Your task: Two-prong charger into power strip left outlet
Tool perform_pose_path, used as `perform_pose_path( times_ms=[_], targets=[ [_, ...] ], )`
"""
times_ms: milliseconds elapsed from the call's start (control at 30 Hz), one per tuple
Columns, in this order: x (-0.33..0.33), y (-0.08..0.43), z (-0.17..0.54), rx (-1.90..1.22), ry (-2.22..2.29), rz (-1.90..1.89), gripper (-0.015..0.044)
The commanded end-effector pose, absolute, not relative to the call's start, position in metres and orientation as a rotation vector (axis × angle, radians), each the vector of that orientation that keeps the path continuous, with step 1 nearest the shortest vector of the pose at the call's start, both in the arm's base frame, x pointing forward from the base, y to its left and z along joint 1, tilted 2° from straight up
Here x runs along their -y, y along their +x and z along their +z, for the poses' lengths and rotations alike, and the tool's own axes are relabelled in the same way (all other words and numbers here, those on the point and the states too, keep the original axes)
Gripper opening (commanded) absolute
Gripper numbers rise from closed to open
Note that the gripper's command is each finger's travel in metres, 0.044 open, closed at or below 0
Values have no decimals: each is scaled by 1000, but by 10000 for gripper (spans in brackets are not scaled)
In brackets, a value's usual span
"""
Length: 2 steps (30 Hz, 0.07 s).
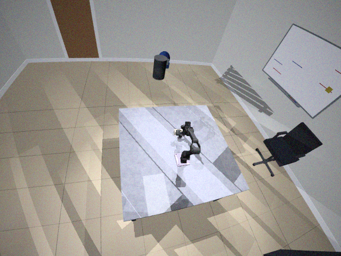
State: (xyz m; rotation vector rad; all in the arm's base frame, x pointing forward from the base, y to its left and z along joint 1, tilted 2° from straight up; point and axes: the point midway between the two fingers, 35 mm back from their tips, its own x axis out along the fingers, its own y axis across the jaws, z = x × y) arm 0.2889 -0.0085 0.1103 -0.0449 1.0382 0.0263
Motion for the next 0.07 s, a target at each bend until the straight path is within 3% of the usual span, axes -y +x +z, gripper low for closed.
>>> perform_pose_path(
  times_ms=[0,33],
  targets=[
    [8,288,109,-1038,-48,34,440],
    [8,288,109,-1038,-48,34,440]
  ],
)
